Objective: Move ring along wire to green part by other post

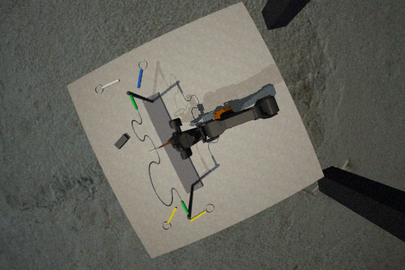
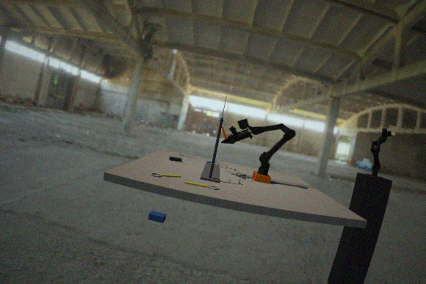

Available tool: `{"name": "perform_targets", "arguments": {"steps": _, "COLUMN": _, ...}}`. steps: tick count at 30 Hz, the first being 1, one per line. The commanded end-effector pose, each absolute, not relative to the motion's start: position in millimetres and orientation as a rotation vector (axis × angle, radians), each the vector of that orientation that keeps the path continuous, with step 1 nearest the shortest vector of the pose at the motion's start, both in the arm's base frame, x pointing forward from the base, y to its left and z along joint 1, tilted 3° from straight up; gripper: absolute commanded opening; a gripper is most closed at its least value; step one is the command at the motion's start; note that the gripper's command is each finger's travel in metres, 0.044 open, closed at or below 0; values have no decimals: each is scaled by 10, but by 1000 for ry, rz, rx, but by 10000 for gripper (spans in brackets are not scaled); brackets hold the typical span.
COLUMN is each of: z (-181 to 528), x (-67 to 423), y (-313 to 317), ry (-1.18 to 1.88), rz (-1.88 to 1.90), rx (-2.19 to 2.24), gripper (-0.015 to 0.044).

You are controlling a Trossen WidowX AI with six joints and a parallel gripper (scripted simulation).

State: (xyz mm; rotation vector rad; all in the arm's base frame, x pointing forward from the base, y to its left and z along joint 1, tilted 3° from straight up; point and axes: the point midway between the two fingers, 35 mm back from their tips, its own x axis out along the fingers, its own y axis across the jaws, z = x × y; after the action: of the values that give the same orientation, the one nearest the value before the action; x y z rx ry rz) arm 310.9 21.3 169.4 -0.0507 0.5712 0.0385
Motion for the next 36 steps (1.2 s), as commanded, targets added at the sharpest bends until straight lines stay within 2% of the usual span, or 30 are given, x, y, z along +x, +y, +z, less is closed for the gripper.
{"name": "perform_targets", "arguments": {"steps": 1, "z": 1723, "x": 3108, "y": 271, "ry": 566, "rz": 41, "rx": -32, "gripper": -150}}
{"name": "perform_targets", "arguments": {"steps": 36, "z": 2046, "x": 2969, "y": 1233, "ry": 628, "rz": 188, "rx": 568, "gripper": -150}}
